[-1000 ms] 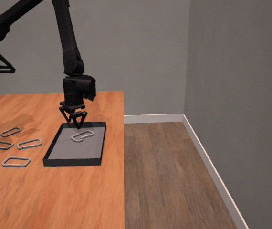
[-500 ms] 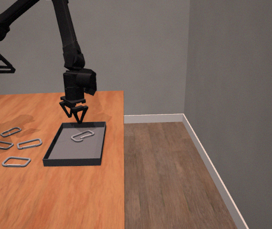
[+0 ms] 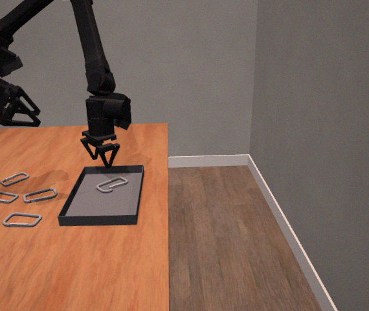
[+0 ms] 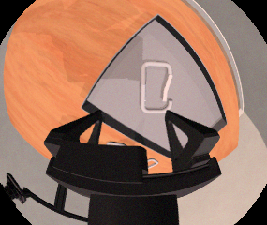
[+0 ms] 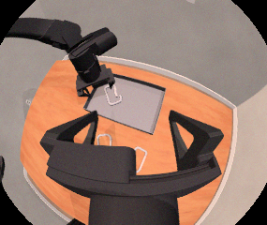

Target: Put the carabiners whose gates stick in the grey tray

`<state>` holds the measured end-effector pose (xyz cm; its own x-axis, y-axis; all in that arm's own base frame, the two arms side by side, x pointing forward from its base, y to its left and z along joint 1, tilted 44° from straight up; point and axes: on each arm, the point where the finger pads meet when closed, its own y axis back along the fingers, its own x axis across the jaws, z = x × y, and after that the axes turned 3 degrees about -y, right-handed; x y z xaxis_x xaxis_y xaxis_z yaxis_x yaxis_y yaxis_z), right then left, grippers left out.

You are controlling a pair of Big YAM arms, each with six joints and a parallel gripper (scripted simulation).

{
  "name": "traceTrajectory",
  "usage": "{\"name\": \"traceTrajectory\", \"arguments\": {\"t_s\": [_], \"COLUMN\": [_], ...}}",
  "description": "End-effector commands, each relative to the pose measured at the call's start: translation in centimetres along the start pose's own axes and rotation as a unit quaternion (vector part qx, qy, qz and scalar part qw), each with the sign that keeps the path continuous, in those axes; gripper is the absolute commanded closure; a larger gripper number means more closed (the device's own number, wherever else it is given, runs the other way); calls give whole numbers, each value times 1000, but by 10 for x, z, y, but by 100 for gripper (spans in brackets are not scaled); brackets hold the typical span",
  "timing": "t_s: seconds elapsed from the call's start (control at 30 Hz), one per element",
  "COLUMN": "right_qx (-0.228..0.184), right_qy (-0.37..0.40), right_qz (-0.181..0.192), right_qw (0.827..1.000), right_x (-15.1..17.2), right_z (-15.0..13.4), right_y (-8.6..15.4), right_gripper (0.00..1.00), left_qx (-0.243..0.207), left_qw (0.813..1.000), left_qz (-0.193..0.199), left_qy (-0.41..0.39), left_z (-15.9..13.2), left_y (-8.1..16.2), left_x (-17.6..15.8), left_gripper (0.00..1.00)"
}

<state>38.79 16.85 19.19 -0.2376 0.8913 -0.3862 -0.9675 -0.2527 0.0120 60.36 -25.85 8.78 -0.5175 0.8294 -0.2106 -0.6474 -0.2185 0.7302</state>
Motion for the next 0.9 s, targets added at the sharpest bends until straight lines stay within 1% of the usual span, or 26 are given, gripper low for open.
{"name": "traceTrajectory", "arguments": {"t_s": [0.0, 0.1, 0.17, 0.27, 0.3, 0.37, 0.4, 0.47, 0.53, 0.57, 0.6, 0.63, 0.67, 0.7, 0.73, 0.8, 0.87], "right_qx": [20, 32, 39, 46, 50, 50, 56, 52, 54, 49, 49, 49, 57, 58, 58, 58, 55], "right_qy": [-45, -68, -82, -97, -102, -102, -108, -114, -119, -119, -120, -120, -124, -125, -125, -125, -123], "right_qz": [-50, -81, -102, -123, -128, -128, -135, -149, -156, -159, -162, -163, -162, -164, -165, -167, -168], "right_qw": [998, 994, 991, 987, 985, 985, 983, 981, 979, 979, 978, 978, 977, 977, 977, 976, 976], "right_x": [-72, -135, -178, -224, -235, -235, -251, -277, -293, -301, -305, -309, -310, -313, -316, -321, -323], "right_z": [5, 5, 5, 6, 4, 4, 2, 10, 11, 18, 19, 19, 12, 12, 12, 13, 16], "right_y": [-31, -40, -40, -33, -32, -32, -29, -19, -12, -11, -9, -7, -8, -7, -6, -3, -1], "right_gripper": [0, 0, 0, 0, 0, 0, 0, 0, 0, 0, 0, 0, 0, 0, 0, 0, 0], "left_qx": [-10, -10, -10, -10, -10, -10, -10, -10, -10, -12, -5, 2, 3, 5, 6, 11, 12], "left_qw": [1000, 1000, 1000, 1000, 1000, 1000, 1000, 1000, 1000, 1000, 1000, 999, 997, 995, 993, 983, 974], "left_qz": [-15, -15, -15, -15, -15, -15, -15, -15, -15, -22, -21, -12, -14, -17, -21, -30, -36], "left_qy": [17, 17, 17, 17, 17, 17, 17, 17, 17, 7, -19, -44, -70, -95, -120, -179, -222], "left_z": [16, 16, 16, 16, 16, 16, 16, 16, 16, 17, -4, -21, -32, -45, -59, -97, -125], "left_y": [8, 8, 8, 8, 8, 8, 8, 8, 8, 17, 13, 2, -1, -3, -5, -10, -13], "left_x": [-12, -12, -12, -12, -12, -12, -12, -12, -12, -13, -17, -9, -9, -9, -9, -7, -3], "left_gripper": [12, 12, 12, 12, 12, 12, 12, 12, 12, 21, 21, 21, 21, 21, 21, 21, 21]}}
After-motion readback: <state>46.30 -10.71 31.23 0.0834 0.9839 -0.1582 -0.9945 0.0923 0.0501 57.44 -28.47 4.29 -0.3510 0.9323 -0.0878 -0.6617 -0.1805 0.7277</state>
